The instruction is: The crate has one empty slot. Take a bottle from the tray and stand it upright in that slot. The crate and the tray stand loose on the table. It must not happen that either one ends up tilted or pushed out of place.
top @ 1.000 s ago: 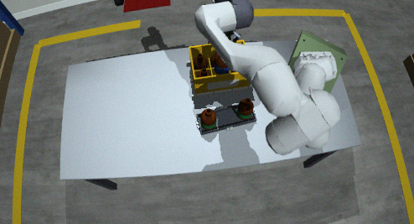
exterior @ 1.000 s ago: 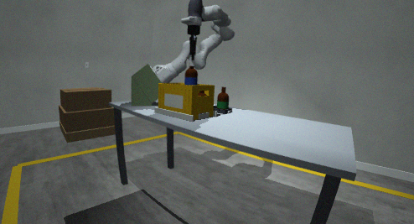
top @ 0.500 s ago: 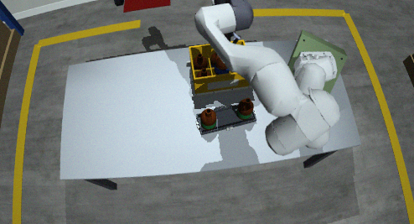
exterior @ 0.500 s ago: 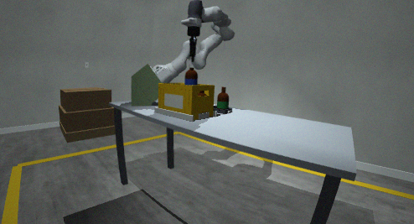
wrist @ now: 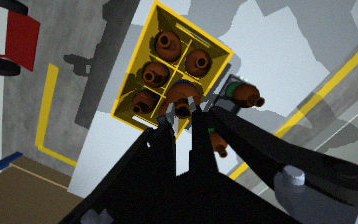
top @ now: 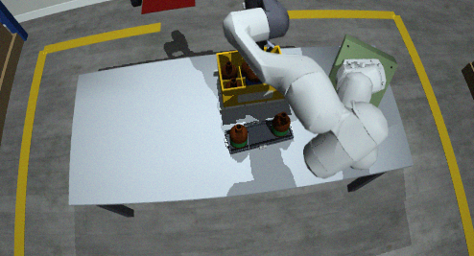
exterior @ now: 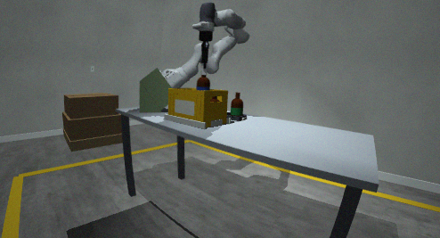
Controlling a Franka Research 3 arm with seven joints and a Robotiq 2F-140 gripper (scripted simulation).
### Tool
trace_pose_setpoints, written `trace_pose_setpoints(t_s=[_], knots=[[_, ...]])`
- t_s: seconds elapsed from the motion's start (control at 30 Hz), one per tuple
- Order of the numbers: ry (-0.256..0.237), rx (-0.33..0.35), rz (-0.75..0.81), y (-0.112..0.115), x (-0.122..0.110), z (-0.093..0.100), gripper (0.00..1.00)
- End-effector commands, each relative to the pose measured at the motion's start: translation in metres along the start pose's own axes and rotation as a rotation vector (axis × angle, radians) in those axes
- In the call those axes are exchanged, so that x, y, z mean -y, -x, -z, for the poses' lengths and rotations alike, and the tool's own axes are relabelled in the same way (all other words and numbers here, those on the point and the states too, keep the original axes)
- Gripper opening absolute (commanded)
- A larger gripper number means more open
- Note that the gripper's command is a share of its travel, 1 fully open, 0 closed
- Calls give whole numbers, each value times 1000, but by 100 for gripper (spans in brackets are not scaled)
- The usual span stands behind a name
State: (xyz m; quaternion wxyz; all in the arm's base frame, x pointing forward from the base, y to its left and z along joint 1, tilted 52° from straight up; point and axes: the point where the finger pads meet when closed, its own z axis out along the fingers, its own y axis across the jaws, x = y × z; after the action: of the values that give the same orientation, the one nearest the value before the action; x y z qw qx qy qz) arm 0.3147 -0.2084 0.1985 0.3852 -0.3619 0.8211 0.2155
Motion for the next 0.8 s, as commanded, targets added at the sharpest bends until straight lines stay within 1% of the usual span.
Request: trace_pose_setpoints(t_s=[0.0,0.37,0.77], knots=[[-9,-4,10,0,3,-2,0],[-9,-4,10,0,3,-11,0],[-9,-4,10,-1,3,-14,0]])
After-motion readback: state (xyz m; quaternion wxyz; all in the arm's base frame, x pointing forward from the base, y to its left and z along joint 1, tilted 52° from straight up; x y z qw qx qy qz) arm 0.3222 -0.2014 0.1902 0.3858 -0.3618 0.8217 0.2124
